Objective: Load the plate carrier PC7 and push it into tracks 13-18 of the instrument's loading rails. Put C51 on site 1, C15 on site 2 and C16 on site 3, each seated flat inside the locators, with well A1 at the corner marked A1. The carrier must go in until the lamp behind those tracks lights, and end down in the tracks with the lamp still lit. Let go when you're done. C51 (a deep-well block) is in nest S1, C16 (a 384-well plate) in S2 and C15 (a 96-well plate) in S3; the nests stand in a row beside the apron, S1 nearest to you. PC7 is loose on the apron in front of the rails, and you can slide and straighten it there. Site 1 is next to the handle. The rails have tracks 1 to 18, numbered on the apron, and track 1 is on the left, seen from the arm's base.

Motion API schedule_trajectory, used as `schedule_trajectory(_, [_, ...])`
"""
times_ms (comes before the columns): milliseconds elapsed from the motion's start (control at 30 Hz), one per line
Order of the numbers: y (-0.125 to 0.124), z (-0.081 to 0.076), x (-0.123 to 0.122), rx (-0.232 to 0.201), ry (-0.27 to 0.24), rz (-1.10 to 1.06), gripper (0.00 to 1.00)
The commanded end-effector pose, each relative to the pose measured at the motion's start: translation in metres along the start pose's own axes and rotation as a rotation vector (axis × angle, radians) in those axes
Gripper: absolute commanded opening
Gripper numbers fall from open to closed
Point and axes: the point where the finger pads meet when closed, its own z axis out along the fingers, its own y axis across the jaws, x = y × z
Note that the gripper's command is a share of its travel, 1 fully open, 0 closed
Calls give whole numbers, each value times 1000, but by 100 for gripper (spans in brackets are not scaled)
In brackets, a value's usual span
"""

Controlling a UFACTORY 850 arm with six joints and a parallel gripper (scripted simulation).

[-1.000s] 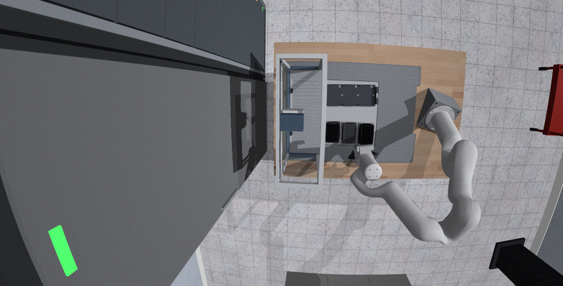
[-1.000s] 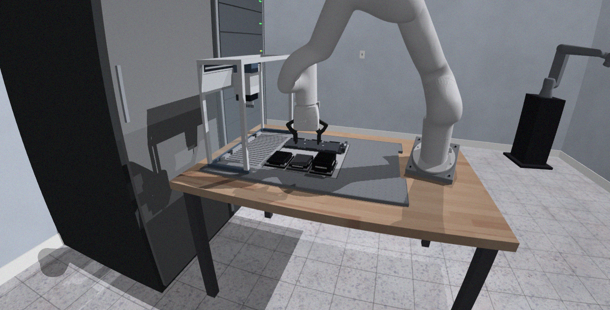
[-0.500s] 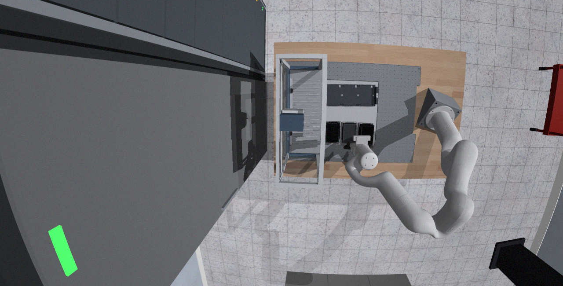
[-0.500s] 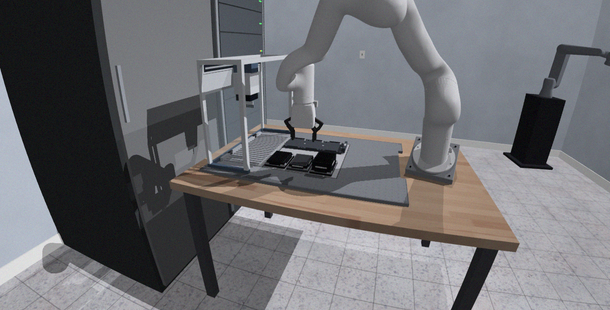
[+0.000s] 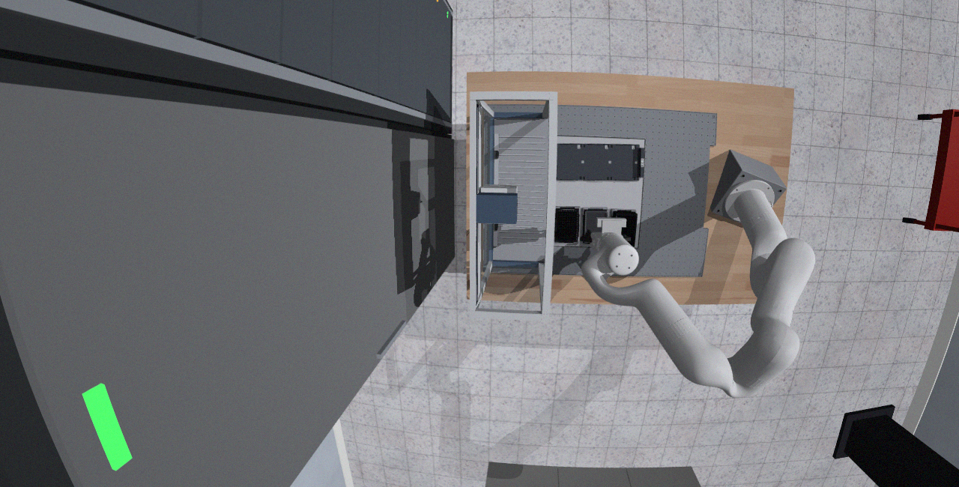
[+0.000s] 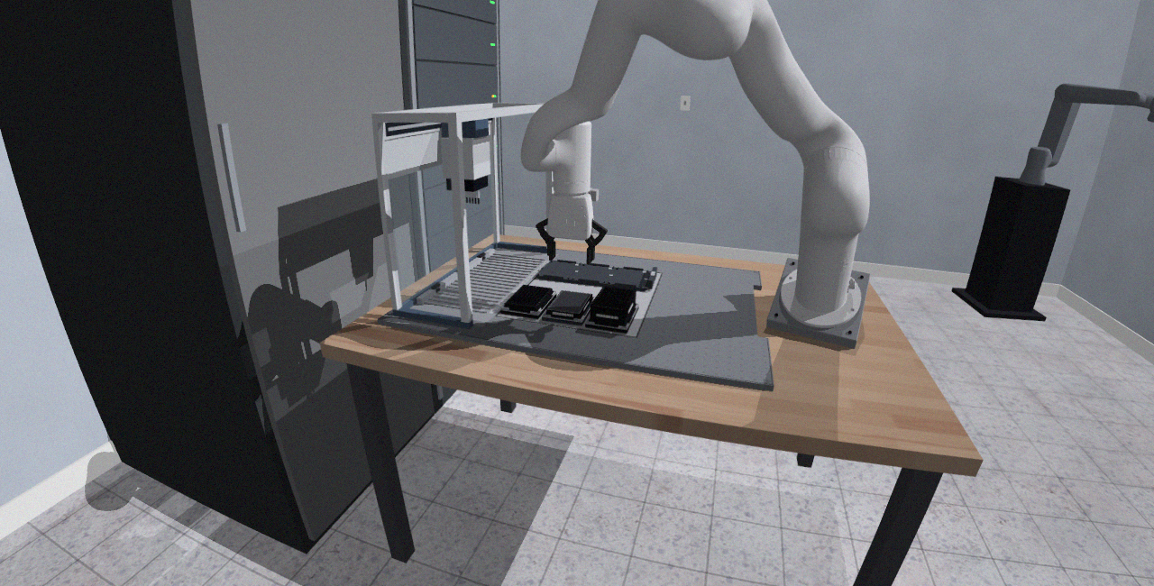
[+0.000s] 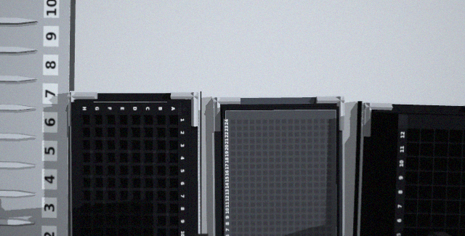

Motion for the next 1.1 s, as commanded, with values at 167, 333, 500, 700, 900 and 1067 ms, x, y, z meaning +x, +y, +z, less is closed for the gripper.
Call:
schedule_trajectory(167, [-2,0,1,1,0,0,100])
schedule_trajectory(333, [-2,1,1,1,0,0,100])
schedule_trajectory(500, [-2,10,1,1,0,0,100])
schedule_trajectory(700, [-2,16,1,1,0,0,100])
schedule_trajectory(900, [-2,26,1,1,0,0,100])
schedule_trajectory(1067, [-2,35,1,1,0,0,100])
